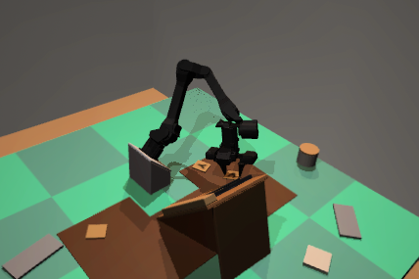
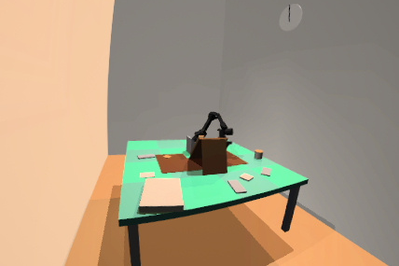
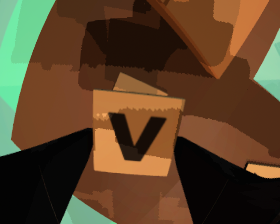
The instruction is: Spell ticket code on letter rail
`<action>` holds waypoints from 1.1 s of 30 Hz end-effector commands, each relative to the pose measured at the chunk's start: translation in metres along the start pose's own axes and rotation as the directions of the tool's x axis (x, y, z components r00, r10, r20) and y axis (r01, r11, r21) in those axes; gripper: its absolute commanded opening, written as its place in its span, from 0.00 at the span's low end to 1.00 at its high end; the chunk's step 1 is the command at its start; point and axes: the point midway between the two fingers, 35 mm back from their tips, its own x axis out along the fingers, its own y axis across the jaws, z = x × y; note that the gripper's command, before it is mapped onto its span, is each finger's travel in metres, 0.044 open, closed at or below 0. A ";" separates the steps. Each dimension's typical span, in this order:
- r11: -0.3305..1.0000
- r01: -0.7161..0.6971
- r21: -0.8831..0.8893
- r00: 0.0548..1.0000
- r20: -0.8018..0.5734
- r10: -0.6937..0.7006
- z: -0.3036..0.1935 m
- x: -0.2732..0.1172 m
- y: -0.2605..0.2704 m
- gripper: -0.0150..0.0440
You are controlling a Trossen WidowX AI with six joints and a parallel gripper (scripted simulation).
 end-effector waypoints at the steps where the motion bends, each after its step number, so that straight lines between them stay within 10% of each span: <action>1: 0.990 -0.056 -0.129 0.998 0.030 0.061 0.005 -0.006 0.018 0.25; 33: 0.460 -0.001 -0.888 0.855 0.238 0.461 0.048 -0.076 0.129 0.25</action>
